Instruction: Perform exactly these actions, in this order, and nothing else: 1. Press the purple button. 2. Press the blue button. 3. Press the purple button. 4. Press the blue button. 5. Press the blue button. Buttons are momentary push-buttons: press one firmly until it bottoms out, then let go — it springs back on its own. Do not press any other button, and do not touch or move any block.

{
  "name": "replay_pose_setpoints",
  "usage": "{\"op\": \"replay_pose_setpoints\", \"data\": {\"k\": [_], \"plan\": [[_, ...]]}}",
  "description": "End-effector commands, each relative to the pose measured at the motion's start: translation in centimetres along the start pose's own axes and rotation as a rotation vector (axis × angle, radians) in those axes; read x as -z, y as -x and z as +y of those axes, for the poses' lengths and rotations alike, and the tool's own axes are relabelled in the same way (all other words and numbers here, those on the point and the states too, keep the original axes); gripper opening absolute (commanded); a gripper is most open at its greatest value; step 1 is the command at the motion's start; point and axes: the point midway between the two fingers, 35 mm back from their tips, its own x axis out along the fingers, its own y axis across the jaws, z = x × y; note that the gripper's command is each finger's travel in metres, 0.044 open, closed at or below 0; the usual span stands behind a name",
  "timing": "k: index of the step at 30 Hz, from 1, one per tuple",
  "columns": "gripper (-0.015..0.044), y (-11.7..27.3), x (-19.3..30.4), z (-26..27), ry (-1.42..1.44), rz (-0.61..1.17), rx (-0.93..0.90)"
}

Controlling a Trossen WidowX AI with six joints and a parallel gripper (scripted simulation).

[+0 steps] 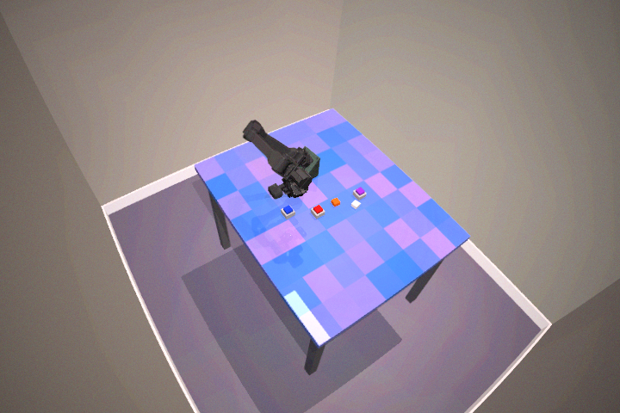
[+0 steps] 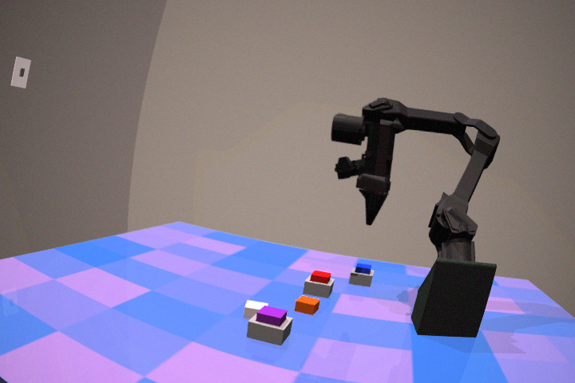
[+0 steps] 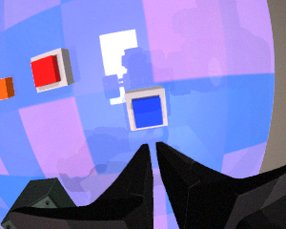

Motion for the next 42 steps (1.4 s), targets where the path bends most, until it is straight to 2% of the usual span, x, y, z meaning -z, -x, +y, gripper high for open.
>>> {"op": "replay_pose_setpoints", "data": {"k": [1, 8, 42], "plan": [[0.002, -0.2, 0.6, -0.4, 0.01, 0.005, 0.009], [0.002, -6.0, 0.6, -0.5, 0.008, 0.003, 0.013], [0.002, -9.5, 0.7, -0.6, 0.008, 0.002, 0.016]]}}
